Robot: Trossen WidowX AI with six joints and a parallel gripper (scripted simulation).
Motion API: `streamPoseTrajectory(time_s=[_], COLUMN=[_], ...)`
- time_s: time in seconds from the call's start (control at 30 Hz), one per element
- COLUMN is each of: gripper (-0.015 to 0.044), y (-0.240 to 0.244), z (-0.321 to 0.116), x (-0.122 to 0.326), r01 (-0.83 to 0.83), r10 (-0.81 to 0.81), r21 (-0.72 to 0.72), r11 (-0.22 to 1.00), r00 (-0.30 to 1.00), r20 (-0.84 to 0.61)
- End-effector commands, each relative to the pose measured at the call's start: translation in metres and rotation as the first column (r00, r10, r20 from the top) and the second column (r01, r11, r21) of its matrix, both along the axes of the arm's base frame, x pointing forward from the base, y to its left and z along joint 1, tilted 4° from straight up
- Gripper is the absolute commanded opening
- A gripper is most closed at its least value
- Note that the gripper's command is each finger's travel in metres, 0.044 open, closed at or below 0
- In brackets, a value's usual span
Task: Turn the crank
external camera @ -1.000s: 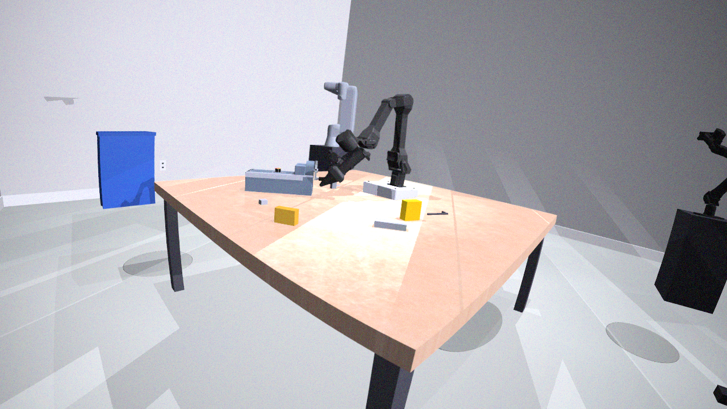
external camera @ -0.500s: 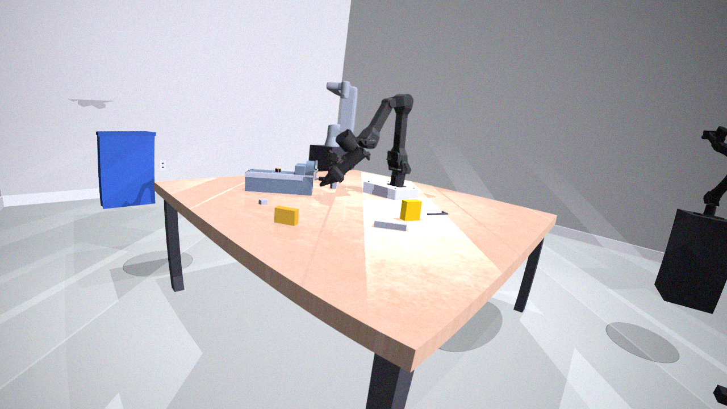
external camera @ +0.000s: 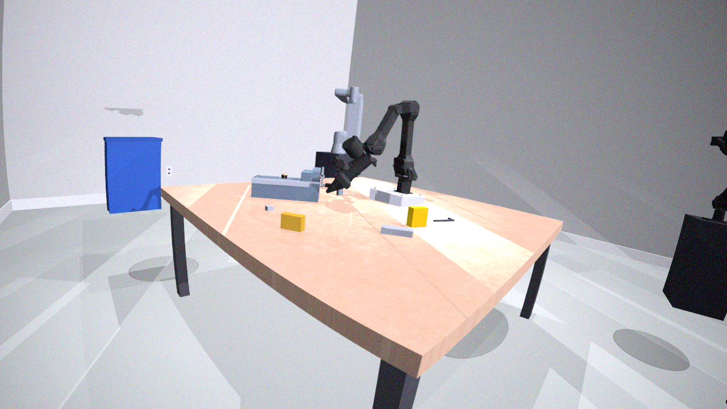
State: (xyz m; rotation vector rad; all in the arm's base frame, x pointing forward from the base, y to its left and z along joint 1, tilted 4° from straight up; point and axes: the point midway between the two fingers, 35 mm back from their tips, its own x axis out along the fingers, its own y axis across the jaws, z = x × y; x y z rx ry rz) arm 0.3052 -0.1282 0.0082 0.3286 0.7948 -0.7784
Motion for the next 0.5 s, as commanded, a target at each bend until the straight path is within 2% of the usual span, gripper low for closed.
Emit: streamPoseTrajectory(time_s=[0.0,0.47], gripper=[0.0000,0.0000], y=[0.0060,0.0072], z=[0.0035,0.0051], x=[0.0061,0.0073], r01=[-0.019,-0.019], r10=[0.019,0.019], r21=[0.006,0.006], r11=[1.000,1.000], r00=[1.000,1.000], r20=[0.017,0.017])
